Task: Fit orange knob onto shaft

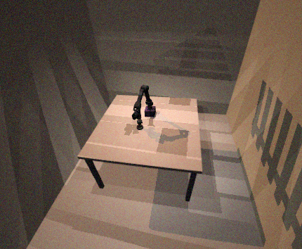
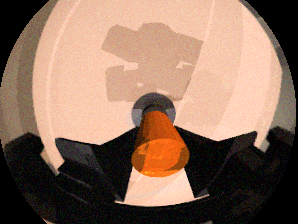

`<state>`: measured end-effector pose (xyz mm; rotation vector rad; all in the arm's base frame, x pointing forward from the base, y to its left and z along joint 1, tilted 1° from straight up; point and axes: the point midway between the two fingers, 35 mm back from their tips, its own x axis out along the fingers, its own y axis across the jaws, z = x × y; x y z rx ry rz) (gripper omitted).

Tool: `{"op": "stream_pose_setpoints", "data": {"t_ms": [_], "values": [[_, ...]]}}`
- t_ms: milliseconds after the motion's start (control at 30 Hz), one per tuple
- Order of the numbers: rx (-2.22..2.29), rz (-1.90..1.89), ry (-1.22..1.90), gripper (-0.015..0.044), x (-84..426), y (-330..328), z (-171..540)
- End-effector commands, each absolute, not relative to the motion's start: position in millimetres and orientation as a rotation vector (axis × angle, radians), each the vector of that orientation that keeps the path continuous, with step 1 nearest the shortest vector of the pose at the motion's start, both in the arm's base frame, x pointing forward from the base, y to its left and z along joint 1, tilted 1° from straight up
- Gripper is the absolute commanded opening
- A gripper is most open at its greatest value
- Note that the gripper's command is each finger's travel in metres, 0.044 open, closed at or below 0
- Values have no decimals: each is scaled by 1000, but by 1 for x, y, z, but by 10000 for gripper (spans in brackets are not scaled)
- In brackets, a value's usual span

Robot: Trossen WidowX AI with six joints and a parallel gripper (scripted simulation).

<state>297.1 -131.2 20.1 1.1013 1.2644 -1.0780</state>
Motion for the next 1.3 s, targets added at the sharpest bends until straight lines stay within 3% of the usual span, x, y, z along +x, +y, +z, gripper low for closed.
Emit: {"op": "stream_pose_setpoints", "data": {"t_ms": [0,1267], "values": [[1095,-1070,1265,0,298,-131,20],[1106,-1081,1259,0,296,-132,26]]}}
